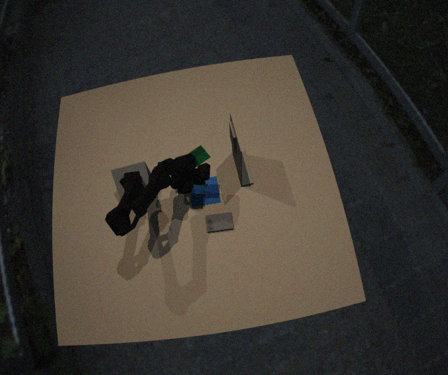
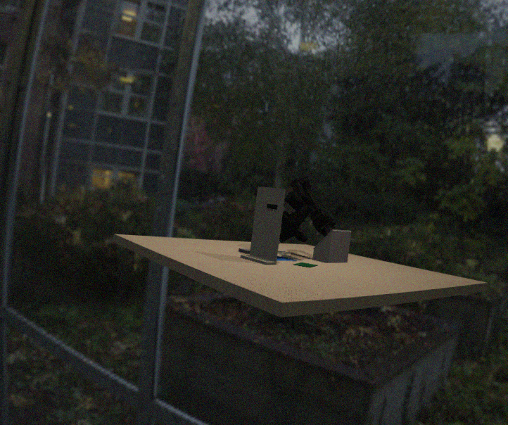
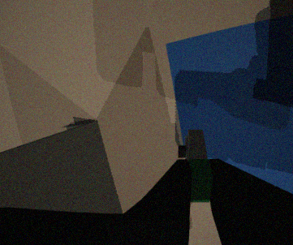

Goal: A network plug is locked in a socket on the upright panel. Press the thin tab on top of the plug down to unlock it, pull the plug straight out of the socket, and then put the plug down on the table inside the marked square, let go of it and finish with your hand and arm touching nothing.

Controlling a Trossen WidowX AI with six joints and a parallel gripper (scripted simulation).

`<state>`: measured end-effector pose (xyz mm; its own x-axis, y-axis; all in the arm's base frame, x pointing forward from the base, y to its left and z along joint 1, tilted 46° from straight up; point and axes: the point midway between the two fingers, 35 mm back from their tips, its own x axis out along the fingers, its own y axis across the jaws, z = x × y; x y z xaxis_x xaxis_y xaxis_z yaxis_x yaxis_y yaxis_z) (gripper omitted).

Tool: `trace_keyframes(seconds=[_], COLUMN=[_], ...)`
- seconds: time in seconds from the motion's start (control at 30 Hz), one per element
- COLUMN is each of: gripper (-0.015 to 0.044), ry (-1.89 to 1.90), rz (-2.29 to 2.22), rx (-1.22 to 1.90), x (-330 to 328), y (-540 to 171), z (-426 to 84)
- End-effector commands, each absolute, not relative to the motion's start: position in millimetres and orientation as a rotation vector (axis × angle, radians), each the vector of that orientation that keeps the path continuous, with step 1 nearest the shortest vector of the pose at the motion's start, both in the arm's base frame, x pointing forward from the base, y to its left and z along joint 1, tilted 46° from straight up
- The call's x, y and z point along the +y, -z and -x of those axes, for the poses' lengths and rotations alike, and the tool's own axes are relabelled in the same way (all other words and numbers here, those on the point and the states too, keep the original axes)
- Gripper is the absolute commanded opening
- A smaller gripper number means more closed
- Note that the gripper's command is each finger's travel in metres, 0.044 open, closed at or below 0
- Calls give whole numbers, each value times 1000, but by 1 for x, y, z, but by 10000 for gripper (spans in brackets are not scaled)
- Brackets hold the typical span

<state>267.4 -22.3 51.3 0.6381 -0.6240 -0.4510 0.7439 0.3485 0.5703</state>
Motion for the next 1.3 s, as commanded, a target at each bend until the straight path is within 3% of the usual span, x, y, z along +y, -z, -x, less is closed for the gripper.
trace_keyframes(seconds=[0.0,1.27], gripper=[0,0], ry=[897,899], rz=[-827,-828], rx=[163,166], x=[-25,-50], y=[-49,-23], z=[-269,-273])
